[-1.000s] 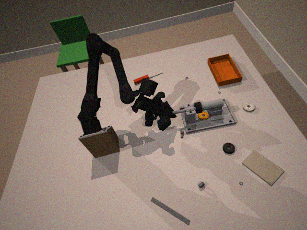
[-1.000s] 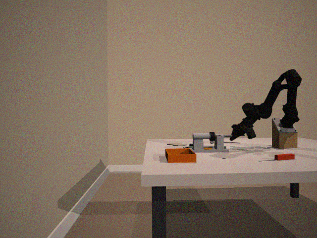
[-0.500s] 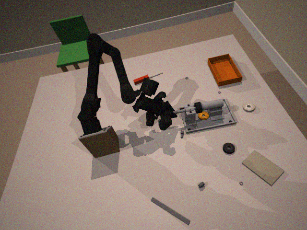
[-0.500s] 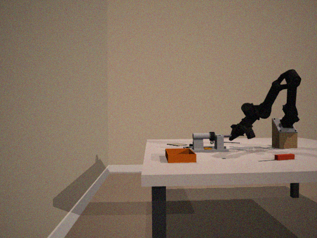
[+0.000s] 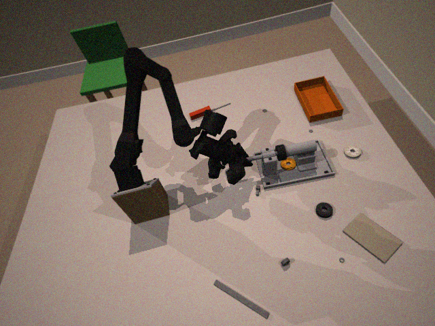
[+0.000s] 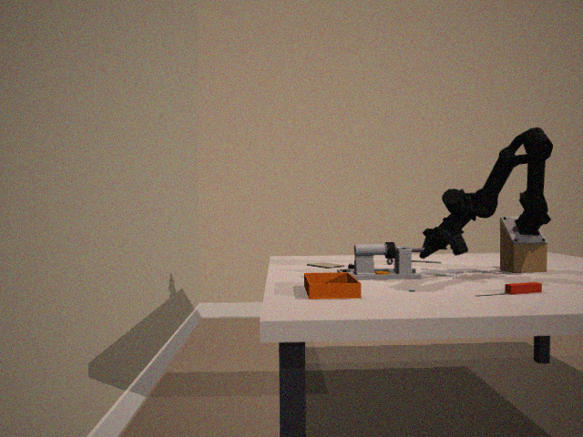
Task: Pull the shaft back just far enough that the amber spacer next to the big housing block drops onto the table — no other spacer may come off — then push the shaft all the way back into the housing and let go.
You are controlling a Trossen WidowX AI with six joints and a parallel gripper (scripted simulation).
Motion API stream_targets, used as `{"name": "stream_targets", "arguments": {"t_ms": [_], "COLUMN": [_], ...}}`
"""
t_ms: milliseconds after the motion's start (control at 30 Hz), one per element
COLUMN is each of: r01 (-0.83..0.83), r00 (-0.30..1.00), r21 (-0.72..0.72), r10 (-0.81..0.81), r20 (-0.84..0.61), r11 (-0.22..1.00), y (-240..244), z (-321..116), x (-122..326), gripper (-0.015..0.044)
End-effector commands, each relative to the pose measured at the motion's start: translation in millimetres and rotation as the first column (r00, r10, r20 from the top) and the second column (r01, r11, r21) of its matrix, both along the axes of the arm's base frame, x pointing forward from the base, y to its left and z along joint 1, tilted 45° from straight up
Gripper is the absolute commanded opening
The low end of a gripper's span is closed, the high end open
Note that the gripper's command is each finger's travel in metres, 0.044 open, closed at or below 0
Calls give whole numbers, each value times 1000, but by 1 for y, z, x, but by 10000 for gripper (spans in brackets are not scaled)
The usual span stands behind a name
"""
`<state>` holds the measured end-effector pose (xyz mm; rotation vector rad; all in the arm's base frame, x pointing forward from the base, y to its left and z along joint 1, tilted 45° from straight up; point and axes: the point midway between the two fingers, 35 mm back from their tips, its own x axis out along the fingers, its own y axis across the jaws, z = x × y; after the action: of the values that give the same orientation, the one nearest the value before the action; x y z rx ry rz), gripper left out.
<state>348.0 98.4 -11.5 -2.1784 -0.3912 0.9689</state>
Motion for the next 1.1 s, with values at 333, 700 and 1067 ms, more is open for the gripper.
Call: {"name": "stream_targets", "arguments": {"t_ms": [333, 700, 1067], "r01": [0, 0, 0], "r00": [1000, 1000, 1000], "r21": [-1, -1, -1], "r10": [0, 0, 0], "r20": [5, 5, 5], "r11": [1000, 1000, 1000], "y": [0, 0, 0], "z": [1, 1, 1], "x": [6, 10, 13], "gripper": [0, 0, 0]}}
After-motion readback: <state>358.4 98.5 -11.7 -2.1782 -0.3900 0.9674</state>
